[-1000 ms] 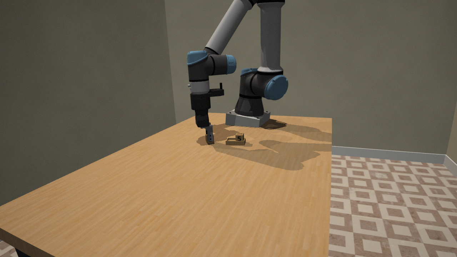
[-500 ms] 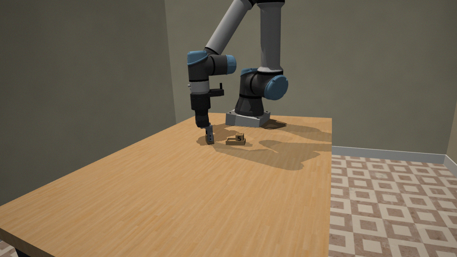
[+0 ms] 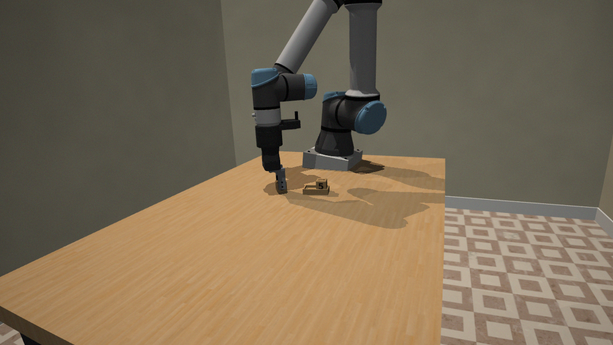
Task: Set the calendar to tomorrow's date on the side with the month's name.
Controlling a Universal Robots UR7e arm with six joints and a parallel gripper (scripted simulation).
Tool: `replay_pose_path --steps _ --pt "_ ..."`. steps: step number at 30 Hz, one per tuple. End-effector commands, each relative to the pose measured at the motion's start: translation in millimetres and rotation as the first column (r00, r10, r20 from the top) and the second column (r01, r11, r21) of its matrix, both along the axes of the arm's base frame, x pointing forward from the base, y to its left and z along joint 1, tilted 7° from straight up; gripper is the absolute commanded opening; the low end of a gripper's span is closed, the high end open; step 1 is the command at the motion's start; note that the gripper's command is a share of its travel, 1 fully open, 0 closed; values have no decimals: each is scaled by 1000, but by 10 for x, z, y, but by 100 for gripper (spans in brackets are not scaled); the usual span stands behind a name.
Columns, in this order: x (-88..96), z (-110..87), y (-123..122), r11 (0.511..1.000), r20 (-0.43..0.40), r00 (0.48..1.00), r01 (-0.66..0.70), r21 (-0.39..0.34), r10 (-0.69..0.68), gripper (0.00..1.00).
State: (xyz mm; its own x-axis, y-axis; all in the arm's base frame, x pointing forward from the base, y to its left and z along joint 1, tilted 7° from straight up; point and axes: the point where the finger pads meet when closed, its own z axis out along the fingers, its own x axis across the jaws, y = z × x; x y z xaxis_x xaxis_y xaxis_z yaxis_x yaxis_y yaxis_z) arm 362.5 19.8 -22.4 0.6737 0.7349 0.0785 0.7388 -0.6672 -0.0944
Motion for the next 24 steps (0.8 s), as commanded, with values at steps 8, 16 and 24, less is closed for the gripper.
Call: replay_pose_path --steps 8,16,24 --pt "4 1 -2 1000 1 1000 0 0 0 57" --pt "4 -17 1 1000 1 1000 0 0 0 57" --pt "3 -32 2 1000 1 1000 0 0 0 57"
